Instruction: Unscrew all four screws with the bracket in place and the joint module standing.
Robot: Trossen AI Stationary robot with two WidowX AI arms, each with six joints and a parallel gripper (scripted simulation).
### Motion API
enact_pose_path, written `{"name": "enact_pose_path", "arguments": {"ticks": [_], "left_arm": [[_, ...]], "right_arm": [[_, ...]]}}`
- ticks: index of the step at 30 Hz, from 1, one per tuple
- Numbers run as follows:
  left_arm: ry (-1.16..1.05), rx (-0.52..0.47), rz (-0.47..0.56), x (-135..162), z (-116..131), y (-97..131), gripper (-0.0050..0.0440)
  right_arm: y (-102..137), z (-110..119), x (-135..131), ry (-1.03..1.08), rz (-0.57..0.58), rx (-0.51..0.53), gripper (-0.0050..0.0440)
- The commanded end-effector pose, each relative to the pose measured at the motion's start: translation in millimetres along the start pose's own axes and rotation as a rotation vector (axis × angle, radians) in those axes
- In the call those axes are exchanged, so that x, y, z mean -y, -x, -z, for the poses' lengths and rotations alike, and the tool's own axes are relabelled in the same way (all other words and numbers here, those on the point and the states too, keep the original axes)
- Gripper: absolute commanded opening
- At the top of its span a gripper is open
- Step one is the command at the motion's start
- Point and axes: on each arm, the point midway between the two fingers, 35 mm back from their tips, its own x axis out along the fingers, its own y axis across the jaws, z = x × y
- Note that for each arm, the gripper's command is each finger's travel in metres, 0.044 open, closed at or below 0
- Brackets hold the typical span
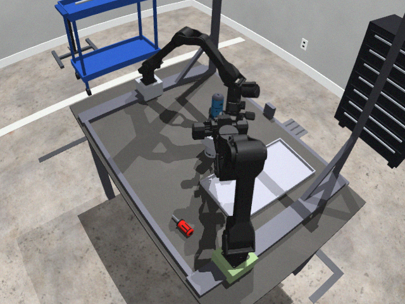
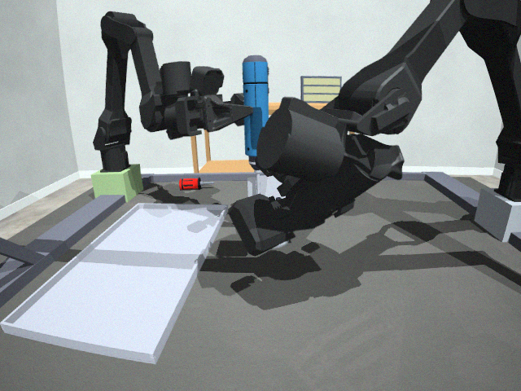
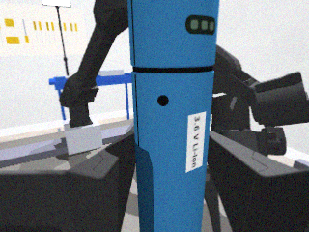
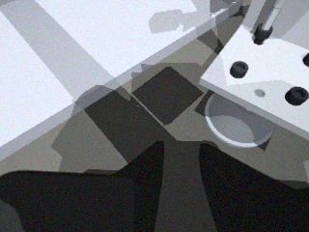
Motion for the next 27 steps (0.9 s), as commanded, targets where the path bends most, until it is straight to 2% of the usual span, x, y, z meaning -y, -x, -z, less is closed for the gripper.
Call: {"name": "enact_pose_path", "arguments": {"ticks": [1, 7, 14, 19, 27], "left_arm": [[-0.002, 0.027, 0.000, -0.4, -10.8, -2.0, 0.0162], [-0.002, 0.027, 0.000, -0.4, -10.8, -2.0, 0.0162], [-0.002, 0.027, 0.000, -0.4, -10.8, -2.0, 0.0162], [-0.002, 0.027, 0.000, -0.4, -10.8, -2.0, 0.0162], [-0.002, 0.027, 0.000, -0.4, -10.8, -2.0, 0.0162]], "right_arm": [[12.2, -17.8, -2.0, -0.072, 0.061, 0.043, 0.0100], [18.8, -32.8, 9.6, -0.136, 0.156, 0.113, 0.0100], [25.0, -45.3, 17.5, -0.179, 0.217, 0.178, 0.0100], [30.3, -53.4, 19.9, -0.192, 0.237, 0.213, 0.0100], [21.8, -55.9, 25.1, -0.185, 0.252, 0.221, 0.0100]]}}
